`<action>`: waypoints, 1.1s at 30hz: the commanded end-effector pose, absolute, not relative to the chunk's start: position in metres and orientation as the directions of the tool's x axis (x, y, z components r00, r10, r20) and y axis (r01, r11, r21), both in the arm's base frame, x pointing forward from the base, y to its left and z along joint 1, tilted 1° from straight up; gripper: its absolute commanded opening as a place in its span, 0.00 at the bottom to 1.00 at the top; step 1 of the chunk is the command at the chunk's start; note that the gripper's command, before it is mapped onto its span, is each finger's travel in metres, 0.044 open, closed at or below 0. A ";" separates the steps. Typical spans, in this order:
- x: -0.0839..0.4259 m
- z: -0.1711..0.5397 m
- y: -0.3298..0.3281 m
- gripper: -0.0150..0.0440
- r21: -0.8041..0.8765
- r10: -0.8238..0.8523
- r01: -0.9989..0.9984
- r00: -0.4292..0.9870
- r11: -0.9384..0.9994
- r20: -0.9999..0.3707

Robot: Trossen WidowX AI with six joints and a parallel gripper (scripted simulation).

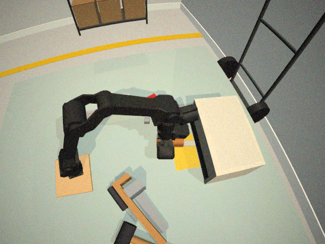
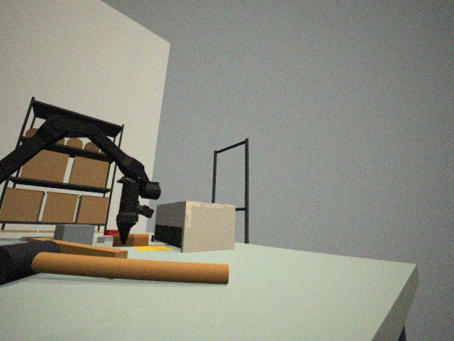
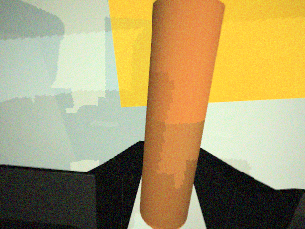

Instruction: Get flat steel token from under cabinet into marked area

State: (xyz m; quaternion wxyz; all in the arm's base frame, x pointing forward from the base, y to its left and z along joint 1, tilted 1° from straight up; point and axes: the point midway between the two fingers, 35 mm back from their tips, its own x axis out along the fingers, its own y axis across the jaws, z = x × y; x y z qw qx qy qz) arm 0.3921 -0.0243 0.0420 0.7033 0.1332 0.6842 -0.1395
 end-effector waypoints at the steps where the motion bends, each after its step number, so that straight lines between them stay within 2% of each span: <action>1: 0.388 0.041 -0.023 0.25 -0.008 -0.018 0.384 0.023 0.923 -1.000; 33: 0.359 0.040 -0.010 0.25 -0.008 -0.017 0.384 0.021 0.923 -1.000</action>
